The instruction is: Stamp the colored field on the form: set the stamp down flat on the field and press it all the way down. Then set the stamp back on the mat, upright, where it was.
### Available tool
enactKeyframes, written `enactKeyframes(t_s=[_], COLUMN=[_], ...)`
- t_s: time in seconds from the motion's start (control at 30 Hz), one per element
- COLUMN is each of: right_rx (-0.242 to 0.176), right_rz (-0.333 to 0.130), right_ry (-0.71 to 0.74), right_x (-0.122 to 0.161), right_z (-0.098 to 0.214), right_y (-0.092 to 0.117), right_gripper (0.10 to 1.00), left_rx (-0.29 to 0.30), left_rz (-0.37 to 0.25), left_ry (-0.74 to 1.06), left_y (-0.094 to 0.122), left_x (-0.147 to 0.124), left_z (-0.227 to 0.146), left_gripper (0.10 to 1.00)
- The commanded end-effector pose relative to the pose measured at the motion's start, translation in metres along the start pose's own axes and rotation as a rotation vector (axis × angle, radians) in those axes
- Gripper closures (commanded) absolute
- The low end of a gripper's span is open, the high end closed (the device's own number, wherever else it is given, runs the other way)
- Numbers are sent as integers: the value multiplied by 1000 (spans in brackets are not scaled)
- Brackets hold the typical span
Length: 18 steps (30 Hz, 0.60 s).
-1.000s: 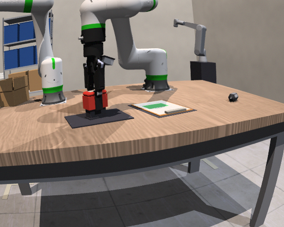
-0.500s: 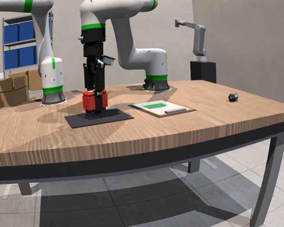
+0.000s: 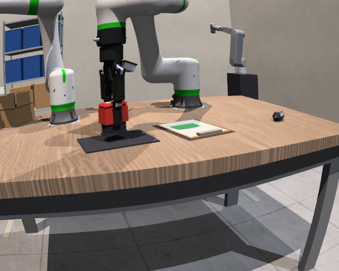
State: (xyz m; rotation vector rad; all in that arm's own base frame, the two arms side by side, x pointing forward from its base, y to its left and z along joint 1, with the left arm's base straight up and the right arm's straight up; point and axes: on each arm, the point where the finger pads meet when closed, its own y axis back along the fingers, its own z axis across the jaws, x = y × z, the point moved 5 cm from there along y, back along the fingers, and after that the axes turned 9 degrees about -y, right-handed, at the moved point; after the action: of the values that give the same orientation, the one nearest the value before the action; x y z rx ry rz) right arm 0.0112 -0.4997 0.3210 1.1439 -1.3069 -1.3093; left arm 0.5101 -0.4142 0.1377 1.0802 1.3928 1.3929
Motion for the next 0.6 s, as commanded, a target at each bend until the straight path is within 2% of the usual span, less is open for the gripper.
enactKeyframes(t_s=[0.0,0.13,0.57], right_rx=[0,0,0], right_rz=[2,2,2], right_ry=[0,0,0], right_x=[0,0,0], right_z=[0,0,0], right_y=[1,1,1], right_gripper=[98,98,98], left_rx=[-2,-2,-2], left_rz=[-3,-3,-3], left_ry=[0,0,0], left_y=[15,22,22], left_x=[-1,-1,0], left_z=[0,0,0], left_gripper=[815,815,815])
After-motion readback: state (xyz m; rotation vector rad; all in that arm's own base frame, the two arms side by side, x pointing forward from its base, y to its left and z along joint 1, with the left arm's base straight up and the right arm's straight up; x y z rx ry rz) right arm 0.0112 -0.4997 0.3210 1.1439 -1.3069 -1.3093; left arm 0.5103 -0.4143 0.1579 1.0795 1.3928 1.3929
